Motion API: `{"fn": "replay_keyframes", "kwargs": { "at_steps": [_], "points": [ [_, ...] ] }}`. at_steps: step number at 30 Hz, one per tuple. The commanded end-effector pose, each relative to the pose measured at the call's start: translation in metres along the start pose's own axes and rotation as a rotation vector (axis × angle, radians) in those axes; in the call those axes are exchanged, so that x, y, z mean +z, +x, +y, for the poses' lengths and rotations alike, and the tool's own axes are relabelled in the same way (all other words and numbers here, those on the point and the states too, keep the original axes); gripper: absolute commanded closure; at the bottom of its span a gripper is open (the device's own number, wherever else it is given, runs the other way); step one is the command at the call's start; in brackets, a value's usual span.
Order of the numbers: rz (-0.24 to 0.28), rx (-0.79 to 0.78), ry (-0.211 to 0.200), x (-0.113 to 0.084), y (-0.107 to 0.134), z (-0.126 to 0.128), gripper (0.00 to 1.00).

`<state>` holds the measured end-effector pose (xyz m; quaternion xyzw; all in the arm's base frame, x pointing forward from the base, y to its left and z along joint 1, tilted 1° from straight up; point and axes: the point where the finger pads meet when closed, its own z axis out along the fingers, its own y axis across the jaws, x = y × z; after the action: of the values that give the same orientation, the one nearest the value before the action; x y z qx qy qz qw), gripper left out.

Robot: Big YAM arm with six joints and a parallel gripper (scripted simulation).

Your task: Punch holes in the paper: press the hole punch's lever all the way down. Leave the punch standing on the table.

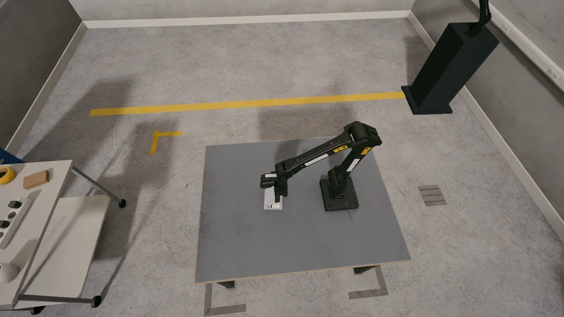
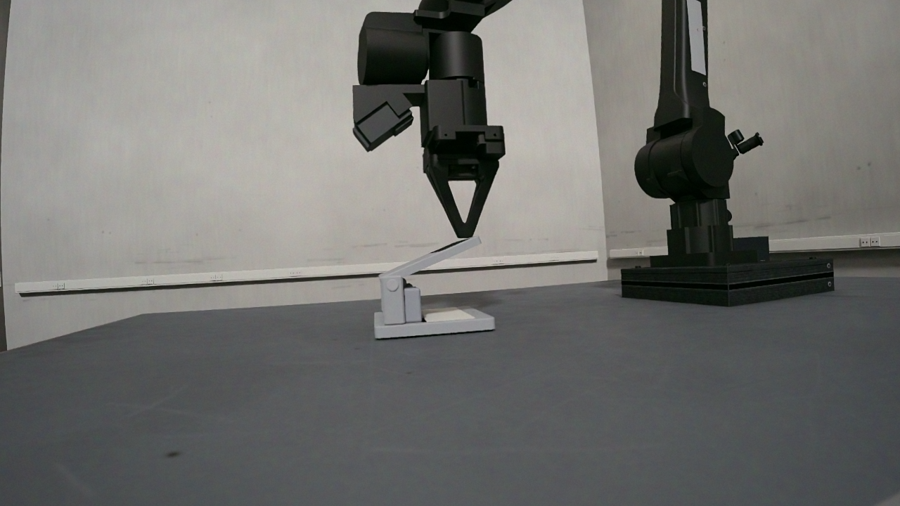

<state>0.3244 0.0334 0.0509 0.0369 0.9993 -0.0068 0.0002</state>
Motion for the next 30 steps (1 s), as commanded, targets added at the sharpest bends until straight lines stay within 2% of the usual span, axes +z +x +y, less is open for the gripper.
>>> {"fn": "replay_keyframes", "kwargs": {
  "at_steps": [1, 16, 30],
  "points": [
    [0.009, 0.006, 0.001, 0.013, -0.003, -0.004, 1.00],
    [0.009, 0.006, 0.001, 0.023, -0.004, -0.004, 1.00],
    [0.009, 0.005, 0.001, 0.023, -0.004, -0.004, 1.00]
  ]
}}
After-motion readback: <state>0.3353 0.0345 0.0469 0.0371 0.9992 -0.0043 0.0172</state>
